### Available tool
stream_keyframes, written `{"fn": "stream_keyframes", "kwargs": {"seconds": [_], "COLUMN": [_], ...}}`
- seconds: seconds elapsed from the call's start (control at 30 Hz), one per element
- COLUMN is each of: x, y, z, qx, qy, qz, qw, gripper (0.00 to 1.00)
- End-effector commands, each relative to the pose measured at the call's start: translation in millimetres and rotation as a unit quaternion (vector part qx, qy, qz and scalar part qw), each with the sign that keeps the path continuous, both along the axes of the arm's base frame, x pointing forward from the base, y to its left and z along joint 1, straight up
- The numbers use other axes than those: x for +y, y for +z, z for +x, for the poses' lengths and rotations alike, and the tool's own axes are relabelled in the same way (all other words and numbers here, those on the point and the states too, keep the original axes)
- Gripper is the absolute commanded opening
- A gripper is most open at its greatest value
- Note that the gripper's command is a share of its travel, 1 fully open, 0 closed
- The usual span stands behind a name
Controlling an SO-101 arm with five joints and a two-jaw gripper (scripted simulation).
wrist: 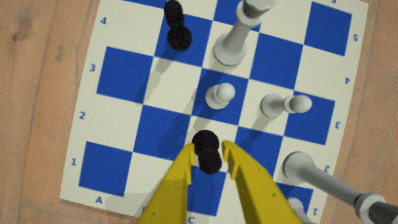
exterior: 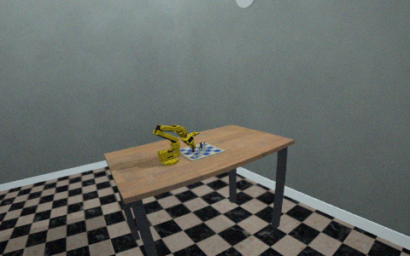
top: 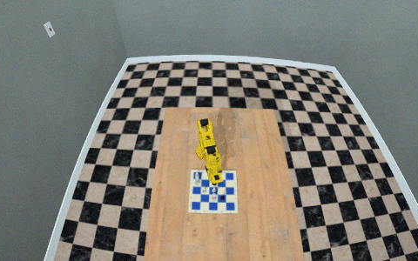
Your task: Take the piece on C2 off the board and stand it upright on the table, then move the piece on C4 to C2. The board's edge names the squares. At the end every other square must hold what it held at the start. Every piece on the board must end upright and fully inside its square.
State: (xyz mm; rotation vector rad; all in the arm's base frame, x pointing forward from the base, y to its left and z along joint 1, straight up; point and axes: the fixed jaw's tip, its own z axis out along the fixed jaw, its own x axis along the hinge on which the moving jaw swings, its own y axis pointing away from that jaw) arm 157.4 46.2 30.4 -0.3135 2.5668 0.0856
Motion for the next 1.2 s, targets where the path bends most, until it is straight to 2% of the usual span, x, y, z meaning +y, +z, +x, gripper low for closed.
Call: {"fn": "stream_keyframes", "kwargs": {"seconds": [0.0, 0.57, 1.17], "x": [-2.3, -3.0, -2.4], "y": [-5.2, -8.5, -5.4], "z": [-1.4, -4.8, -3.3], "qx": [0.009, 0.009, 0.009], "qy": [-0.009, -0.008, -0.008], "qz": [0.000, 0.000, 0.000], "qw": [1.000, 1.000, 1.000], "gripper": [0.10, 0.10, 0.10]}}
